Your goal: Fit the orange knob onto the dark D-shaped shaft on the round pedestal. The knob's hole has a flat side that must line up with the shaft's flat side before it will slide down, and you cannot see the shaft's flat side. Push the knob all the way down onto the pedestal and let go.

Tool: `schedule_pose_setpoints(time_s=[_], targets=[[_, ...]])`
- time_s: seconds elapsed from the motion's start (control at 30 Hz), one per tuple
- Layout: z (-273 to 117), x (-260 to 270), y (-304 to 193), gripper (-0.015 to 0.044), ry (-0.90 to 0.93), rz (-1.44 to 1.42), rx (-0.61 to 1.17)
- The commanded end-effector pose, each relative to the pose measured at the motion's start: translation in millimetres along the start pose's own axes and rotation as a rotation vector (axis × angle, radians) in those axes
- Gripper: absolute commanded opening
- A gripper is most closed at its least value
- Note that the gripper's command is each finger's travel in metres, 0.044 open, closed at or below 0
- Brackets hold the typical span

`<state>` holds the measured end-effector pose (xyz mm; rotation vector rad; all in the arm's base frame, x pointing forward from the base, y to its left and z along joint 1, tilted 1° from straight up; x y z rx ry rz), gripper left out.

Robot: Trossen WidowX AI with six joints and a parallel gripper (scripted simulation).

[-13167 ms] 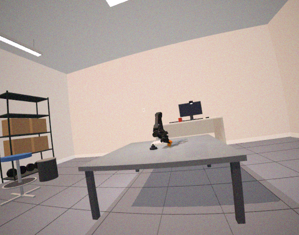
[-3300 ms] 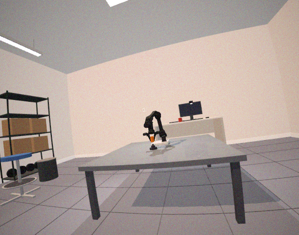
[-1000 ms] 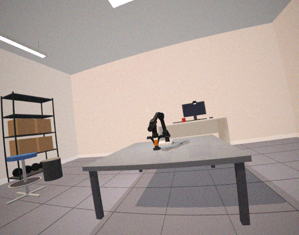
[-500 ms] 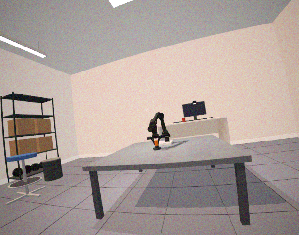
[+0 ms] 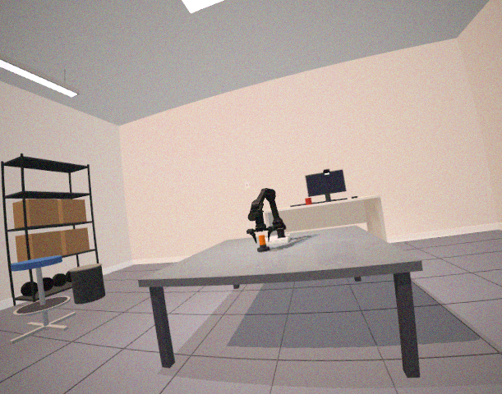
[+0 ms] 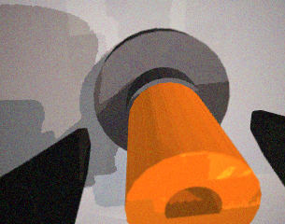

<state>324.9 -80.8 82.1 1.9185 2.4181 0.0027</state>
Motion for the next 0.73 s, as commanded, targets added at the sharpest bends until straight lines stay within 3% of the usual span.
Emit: schedule_pose_setpoints(time_s=[0.0,0.23,0.47,0.7], targets=[[-0.1,-0.1,0.0,0.0440,0.000,0.000,0.000],[-8.6,-0.8,1.3,0.0440,0.000,0.000,0.000],[-92.8,-0.7,0.6,0.0440,0.000,0.000,0.000],[-95.0,-2.0,3.4,0.0440,0.000,0.000,0.000]])
Point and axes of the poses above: the point midway between the two fingers, 35 mm back from their tips, its own z axis out along the fingers, its own x axis across the jaws, y = z × x, the point moved 1 cm from there along -z, back along the fingers, and after that the axes turned 8 degrees about -z, right-handed, at the moved point
